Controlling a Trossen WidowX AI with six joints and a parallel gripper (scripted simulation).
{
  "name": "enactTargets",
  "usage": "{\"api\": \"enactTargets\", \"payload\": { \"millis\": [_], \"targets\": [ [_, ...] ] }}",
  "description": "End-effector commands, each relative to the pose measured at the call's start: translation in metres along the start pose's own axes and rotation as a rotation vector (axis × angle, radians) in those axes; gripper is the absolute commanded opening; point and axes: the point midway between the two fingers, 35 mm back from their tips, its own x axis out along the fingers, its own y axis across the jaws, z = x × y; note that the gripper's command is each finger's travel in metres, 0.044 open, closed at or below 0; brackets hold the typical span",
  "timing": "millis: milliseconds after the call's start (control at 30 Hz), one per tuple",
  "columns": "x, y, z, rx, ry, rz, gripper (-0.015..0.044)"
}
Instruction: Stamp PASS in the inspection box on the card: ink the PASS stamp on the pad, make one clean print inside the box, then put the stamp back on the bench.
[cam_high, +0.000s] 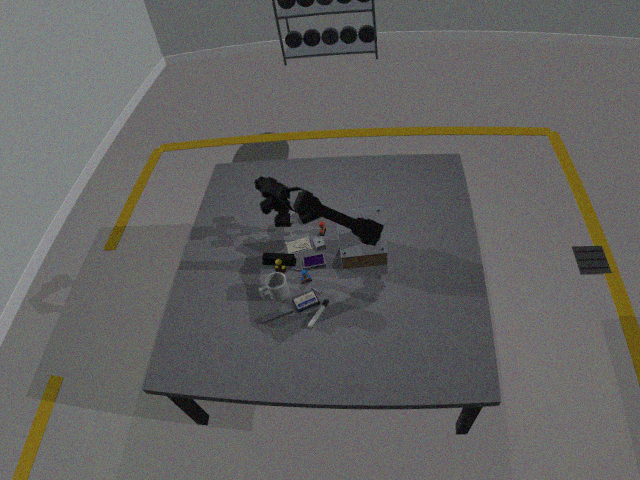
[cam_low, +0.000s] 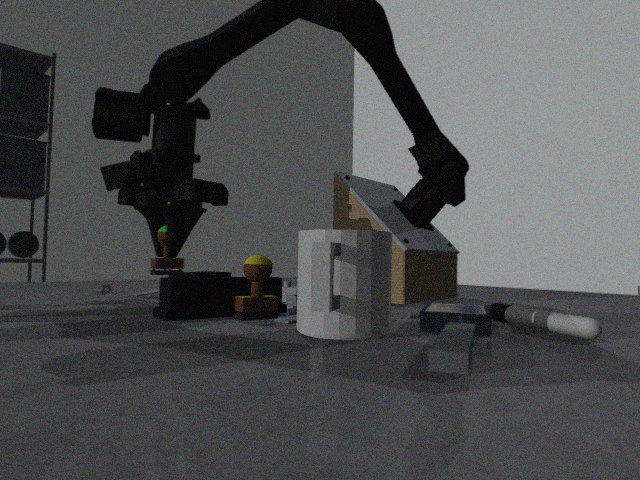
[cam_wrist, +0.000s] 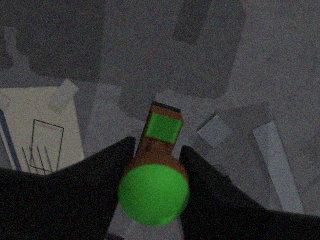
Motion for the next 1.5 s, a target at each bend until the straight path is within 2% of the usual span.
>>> {"api": "enactTargets", "payload": {
  "millis": [0,667,1000,1067,1133,1300,1367,1467],
  "targets": [
    [0.011,0.002,-0.002,0.007,0.006,0.008,0.0000],
    [0.035,0.004,-0.004,0.006,0.006,0.010,0.0000],
    [0.031,0.002,-0.003,0.001,0.004,0.005,0.0263],
    [0.031,0.002,-0.003,0.001,0.004,0.005,0.0267],
    [0.021,0.001,-0.001,0.001,0.004,0.004,0.0267],
    [-0.059,-0.002,0.001,0.006,0.006,0.003,0.0267],
    [-0.080,-0.002,-0.002,0.007,0.007,0.005,0.0267],
    [-0.086,-0.001,-0.002,0.007,0.007,0.005,0.0267]
  ]
}}
